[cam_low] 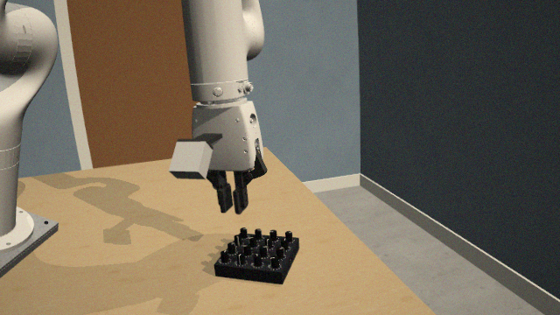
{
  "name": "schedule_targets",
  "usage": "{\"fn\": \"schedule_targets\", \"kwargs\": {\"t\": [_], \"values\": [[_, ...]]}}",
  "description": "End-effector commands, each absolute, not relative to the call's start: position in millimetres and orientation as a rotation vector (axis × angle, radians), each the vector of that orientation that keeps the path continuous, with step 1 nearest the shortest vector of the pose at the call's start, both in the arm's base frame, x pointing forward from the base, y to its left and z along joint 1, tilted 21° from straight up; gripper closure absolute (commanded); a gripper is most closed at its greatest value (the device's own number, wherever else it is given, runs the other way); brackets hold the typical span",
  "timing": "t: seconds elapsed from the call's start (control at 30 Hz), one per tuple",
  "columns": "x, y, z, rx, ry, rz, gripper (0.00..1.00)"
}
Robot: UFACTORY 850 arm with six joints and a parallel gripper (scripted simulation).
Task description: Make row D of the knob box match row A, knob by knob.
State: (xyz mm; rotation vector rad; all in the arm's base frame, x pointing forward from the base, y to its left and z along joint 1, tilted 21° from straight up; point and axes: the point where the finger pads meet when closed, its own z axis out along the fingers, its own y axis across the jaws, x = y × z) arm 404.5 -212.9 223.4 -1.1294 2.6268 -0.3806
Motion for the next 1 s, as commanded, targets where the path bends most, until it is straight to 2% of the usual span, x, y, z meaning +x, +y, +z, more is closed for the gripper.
{"fn": "schedule_targets", "kwargs": {"t": [0.0,0.97], "values": [[405.1,-212.9,224.2,-1.131,2.646,-0.391,0.81],[408.3,-214.1,215.4,-1.131,2.647,-0.392,0.81]]}}
